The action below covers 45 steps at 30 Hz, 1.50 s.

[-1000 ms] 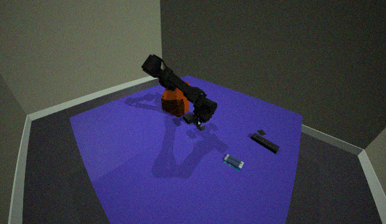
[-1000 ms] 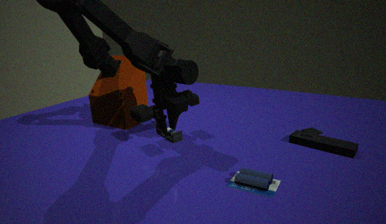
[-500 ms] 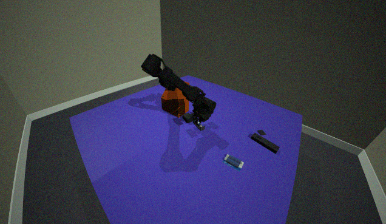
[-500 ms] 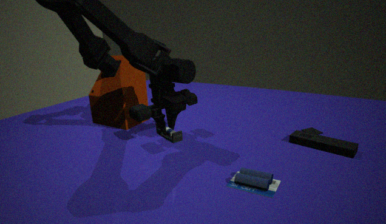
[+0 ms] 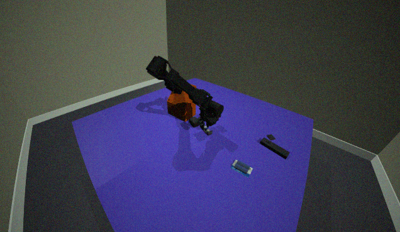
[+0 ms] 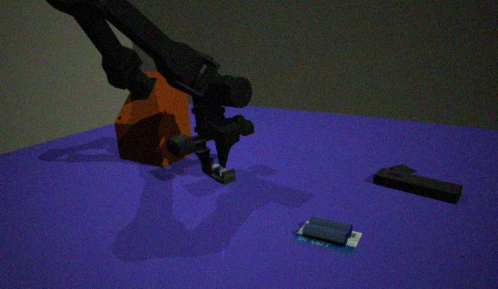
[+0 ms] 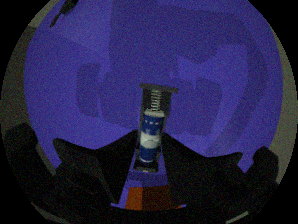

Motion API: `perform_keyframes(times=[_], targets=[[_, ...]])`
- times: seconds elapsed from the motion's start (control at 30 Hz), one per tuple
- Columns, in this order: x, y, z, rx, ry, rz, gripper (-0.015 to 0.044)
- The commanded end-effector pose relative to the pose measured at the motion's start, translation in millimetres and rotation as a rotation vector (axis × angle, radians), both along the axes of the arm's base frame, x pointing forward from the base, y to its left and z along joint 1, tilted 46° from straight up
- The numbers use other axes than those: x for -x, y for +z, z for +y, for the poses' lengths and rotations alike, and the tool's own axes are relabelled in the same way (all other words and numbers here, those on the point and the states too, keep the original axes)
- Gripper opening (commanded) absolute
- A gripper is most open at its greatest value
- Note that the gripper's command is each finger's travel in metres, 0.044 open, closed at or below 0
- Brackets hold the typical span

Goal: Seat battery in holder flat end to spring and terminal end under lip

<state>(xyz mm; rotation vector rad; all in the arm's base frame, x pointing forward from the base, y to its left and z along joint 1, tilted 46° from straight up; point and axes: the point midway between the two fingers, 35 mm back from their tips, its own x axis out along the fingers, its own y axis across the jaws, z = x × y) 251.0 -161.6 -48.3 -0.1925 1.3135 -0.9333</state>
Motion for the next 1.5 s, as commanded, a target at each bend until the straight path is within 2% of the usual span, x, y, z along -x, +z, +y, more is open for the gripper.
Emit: perform_keyframes(times=[0.0,0.4,0.77,1.47], targets=[[0.1,1.1,0.7,0.000,0.002,0.001,0.0163],[-1.2,10.3,11.0,-0.001,0.000,-0.001,0.0163],[-4.1,54.7,66.9,-0.005,0.000,-0.002,0.0440],[-3.4,54.9,70.2,-0.004,0.000,-0.002,0.0440]])
